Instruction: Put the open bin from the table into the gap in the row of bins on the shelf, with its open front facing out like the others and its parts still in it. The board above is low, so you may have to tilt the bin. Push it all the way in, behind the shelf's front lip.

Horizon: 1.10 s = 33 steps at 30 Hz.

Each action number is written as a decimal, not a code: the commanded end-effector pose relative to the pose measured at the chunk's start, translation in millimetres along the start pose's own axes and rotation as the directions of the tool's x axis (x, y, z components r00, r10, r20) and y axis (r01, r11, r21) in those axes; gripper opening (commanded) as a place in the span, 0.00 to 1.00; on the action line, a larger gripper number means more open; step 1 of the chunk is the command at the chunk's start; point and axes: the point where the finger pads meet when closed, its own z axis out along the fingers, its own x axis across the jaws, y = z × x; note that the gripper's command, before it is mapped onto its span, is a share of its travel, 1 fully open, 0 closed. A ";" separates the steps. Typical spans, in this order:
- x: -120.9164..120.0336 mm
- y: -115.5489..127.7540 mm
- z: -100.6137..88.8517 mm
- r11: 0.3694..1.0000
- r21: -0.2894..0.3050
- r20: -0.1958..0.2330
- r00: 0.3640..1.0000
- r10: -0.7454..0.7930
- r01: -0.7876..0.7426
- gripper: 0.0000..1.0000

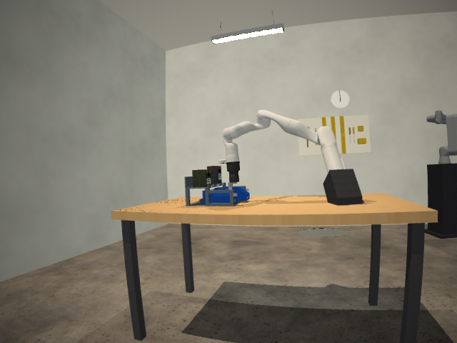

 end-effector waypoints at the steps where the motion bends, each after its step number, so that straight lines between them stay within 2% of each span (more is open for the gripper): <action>1: -0.8 0.4 0.1 1.000 0.001 0.000 1.000 0.004 -0.004 0.32; 33: -0.6 0.2 -5.0 1.000 0.001 -0.001 1.000 0.005 -0.005 0.32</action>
